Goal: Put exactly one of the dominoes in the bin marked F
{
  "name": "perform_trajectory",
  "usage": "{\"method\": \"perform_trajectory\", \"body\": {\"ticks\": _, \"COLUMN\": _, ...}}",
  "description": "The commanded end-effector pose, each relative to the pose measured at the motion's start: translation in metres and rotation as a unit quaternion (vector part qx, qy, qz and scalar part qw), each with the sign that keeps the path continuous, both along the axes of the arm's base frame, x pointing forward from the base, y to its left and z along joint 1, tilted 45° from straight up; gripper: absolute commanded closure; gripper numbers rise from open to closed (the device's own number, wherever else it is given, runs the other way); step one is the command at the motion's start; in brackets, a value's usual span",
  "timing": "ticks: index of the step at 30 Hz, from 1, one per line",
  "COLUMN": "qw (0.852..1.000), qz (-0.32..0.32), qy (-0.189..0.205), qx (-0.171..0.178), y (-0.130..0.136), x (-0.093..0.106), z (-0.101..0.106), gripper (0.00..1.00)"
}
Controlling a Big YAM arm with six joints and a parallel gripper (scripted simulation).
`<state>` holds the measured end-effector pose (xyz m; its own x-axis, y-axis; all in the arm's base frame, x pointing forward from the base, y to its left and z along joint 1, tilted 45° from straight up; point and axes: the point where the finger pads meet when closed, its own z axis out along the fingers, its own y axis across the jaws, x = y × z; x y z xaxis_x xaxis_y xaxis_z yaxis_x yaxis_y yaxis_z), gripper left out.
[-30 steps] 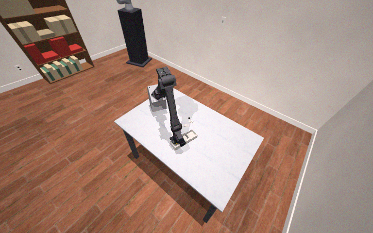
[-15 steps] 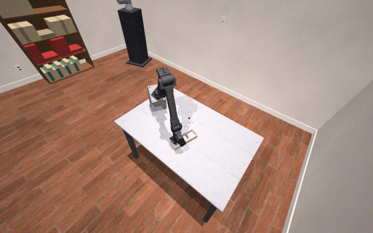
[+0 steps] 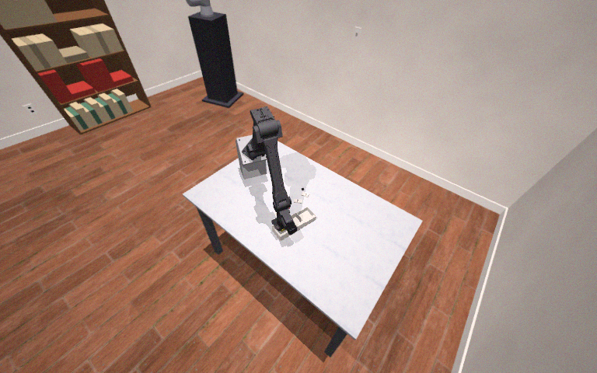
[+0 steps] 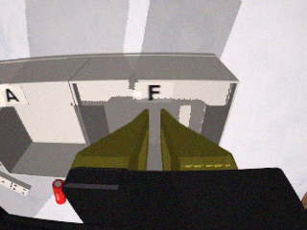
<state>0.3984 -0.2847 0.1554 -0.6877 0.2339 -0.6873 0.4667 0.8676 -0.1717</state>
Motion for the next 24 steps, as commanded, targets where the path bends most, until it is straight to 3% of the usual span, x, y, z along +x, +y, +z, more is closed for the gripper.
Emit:
{"method": "perform_trajectory", "body": {"ticks": 1, "qw": 1.0, "qz": 0.001, "qy": -0.012, "qx": -0.009, "y": -0.003, "x": 0.003, "z": 0.014, "gripper": 0.91}}
{"method": "perform_trajectory", "body": {"ticks": 24, "qw": 1.0, "qz": 0.001, "qy": -0.009, "qx": -0.007, "y": 0.013, "x": -0.017, "z": 0.031, "gripper": 0.91}}
